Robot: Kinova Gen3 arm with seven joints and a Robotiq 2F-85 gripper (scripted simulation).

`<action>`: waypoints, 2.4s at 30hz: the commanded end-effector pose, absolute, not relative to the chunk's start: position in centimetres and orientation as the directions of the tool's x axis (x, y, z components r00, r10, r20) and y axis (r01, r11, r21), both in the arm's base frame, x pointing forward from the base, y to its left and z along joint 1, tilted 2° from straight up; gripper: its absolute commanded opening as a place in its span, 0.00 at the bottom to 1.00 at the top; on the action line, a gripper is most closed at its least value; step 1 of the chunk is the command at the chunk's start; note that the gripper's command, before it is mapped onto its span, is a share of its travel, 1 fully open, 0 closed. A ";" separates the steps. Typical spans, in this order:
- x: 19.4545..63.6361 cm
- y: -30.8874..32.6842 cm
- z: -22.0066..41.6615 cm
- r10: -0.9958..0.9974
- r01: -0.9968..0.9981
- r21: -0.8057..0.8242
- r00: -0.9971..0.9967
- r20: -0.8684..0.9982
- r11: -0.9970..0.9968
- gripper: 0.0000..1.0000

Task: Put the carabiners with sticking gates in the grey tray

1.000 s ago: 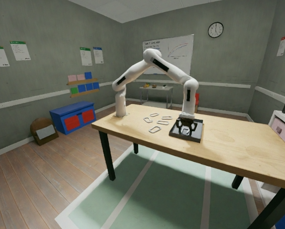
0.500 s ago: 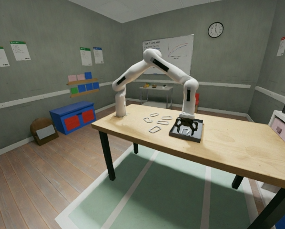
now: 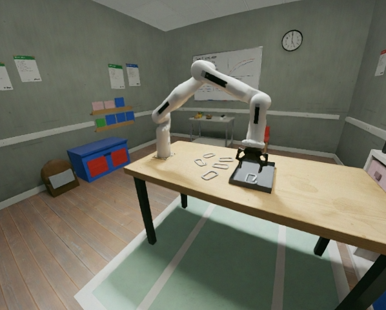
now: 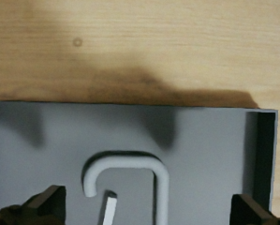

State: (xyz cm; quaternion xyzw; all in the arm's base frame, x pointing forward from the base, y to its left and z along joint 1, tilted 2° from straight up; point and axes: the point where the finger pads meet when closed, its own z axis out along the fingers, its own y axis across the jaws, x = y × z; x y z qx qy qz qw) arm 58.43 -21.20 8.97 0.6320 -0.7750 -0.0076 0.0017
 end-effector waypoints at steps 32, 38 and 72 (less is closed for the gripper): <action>61.6 -14.1 13.0 -0.997 -0.996 -0.022 -0.081 0.001 0.081 1.00; 61.6 -14.1 13.0 -0.997 -0.996 -0.022 -0.081 0.001 0.081 1.00; 54.4 -12.1 19.2 -0.996 -0.996 -0.015 -0.085 -0.001 0.085 1.00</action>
